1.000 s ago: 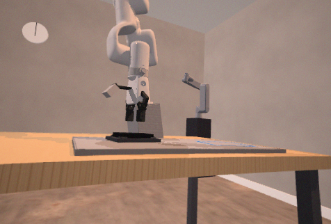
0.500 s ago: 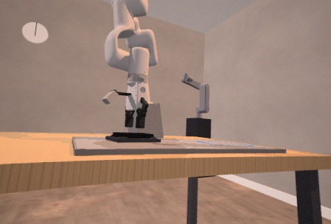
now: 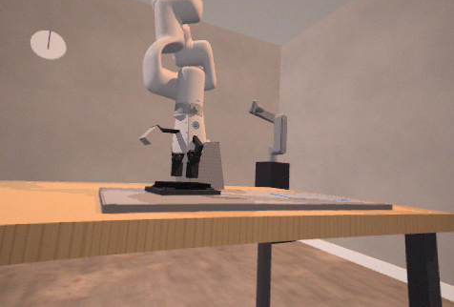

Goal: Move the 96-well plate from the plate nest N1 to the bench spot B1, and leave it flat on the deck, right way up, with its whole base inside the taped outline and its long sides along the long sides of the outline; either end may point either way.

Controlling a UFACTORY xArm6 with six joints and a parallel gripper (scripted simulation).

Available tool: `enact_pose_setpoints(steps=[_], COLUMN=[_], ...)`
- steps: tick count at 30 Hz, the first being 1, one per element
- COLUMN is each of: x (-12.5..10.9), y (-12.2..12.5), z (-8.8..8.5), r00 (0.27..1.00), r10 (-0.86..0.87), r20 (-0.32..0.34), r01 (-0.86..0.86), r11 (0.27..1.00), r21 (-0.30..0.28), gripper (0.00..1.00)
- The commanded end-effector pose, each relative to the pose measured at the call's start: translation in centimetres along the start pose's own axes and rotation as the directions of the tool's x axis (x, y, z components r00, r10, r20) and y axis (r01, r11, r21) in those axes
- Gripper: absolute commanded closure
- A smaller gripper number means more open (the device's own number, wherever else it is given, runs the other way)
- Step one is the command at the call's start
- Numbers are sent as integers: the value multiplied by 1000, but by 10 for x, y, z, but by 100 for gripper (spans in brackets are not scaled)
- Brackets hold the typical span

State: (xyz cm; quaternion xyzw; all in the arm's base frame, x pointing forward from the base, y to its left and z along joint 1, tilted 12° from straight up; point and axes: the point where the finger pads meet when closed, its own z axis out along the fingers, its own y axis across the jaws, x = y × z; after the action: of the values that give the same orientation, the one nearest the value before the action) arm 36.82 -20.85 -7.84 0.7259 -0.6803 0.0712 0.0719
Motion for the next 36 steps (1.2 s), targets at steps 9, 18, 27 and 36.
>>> enact_pose_setpoints(steps=[9,18,27,36], x=[1,1,1,1], y=[-1,-1,-1,-1], z=[5,11,16,19], r00=[1000,1000,1000,1000], r10=[0,0,0,0], r20=[-2,-1,-1,-1], r01=[0,0,0,0], r11=[1000,1000,1000,1000], r21=[3,3,3,3], gripper=[0,0,0,0])
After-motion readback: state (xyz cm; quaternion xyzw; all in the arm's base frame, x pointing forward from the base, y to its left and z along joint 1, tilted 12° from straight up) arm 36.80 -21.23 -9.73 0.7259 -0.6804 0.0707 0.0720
